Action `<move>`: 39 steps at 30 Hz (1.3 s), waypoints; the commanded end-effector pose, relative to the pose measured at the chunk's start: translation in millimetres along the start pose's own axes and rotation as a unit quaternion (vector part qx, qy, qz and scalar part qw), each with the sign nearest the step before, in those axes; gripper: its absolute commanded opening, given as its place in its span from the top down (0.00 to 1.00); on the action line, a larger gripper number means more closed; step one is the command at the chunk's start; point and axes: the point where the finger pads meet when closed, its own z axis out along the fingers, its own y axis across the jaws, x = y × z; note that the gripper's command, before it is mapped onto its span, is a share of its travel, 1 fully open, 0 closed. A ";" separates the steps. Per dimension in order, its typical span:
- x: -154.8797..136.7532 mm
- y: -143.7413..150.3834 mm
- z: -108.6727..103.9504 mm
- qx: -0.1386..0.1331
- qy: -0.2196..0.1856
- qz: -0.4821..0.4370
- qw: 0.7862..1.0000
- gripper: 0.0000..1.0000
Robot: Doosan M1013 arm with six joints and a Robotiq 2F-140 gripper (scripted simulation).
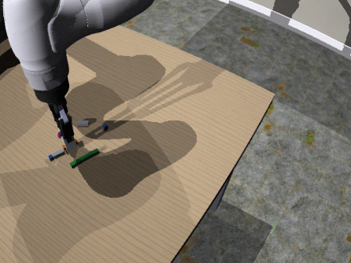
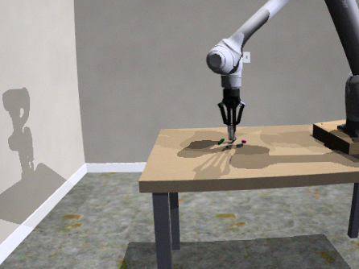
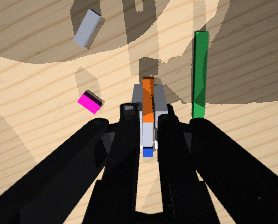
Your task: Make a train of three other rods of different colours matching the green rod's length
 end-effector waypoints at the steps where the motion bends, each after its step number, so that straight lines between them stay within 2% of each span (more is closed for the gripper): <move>1: 0.0 0.0 -0.1 0.000 0.000 0.000 1.000 0.97; 39: 0.0 0.0 11.8 0.000 0.000 0.000 1.000 0.97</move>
